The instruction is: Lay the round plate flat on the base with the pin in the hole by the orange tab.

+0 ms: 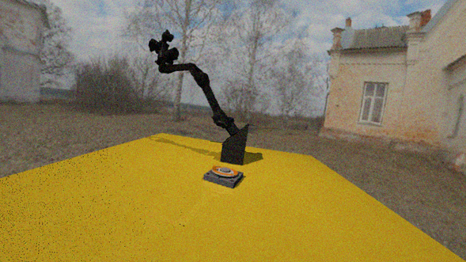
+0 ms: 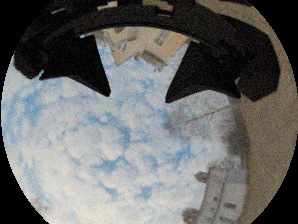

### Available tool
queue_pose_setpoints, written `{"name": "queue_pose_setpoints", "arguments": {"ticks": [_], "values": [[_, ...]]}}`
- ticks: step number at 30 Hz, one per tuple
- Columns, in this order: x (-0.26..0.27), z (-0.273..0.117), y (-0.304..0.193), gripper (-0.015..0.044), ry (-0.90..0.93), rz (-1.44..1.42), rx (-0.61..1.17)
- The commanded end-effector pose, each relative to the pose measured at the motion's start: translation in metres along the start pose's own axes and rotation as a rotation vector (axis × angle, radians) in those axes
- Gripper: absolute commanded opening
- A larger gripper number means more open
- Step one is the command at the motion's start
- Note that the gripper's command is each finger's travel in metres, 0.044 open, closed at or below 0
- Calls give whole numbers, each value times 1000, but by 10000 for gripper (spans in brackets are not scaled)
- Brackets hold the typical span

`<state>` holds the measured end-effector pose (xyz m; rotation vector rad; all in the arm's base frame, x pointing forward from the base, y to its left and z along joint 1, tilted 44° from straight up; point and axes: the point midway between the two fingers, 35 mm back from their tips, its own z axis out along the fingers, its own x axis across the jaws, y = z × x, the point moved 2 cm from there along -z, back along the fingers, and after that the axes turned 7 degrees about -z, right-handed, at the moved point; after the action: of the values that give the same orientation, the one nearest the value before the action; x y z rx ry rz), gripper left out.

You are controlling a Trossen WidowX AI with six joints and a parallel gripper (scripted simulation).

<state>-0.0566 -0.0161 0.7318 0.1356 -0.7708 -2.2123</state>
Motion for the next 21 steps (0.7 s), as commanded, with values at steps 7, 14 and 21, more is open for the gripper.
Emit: {"name": "queue_pose_setpoints", "arguments": {"ticks": [7,14,21], "values": [[49,-39,43,216,269,189,-109],[92,-121,105,32,655,454,-239],[96,-228,171,0,1023,621,-422]]}}
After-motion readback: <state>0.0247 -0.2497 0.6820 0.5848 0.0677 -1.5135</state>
